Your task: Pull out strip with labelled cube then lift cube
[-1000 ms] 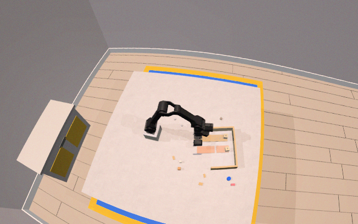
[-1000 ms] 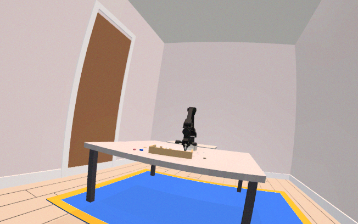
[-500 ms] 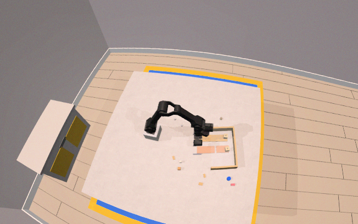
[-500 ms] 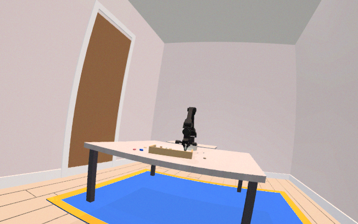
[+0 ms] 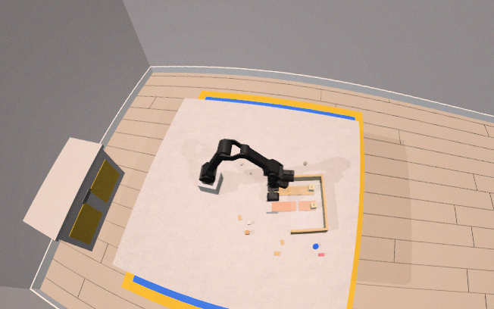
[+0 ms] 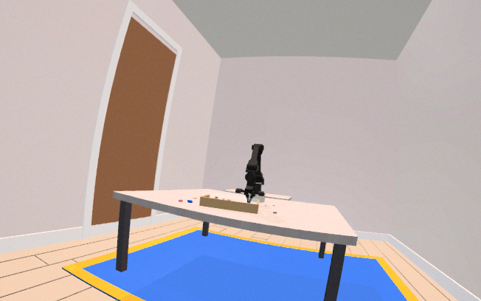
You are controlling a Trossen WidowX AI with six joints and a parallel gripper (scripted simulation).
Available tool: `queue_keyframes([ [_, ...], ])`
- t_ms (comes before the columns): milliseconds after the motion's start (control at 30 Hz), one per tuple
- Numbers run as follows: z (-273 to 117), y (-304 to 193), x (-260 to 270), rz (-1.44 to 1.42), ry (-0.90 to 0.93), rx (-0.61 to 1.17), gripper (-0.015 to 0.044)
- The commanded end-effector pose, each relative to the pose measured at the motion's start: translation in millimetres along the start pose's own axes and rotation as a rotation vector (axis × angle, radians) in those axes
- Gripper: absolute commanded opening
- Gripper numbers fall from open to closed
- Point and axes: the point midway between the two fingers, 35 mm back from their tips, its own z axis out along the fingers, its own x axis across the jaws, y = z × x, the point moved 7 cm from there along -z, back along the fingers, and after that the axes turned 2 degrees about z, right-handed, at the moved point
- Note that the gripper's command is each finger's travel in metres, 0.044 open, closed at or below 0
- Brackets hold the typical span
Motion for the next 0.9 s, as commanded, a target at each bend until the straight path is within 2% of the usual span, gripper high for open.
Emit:
queue_keyframes([
  [0, 3.1, -0.1, 0.5, 0.005, 0.004, 0.004, 0.0],
  [867, 5.7, 1.5, 0.5, 0.005, 0.004, 0.004, 0.0],
])
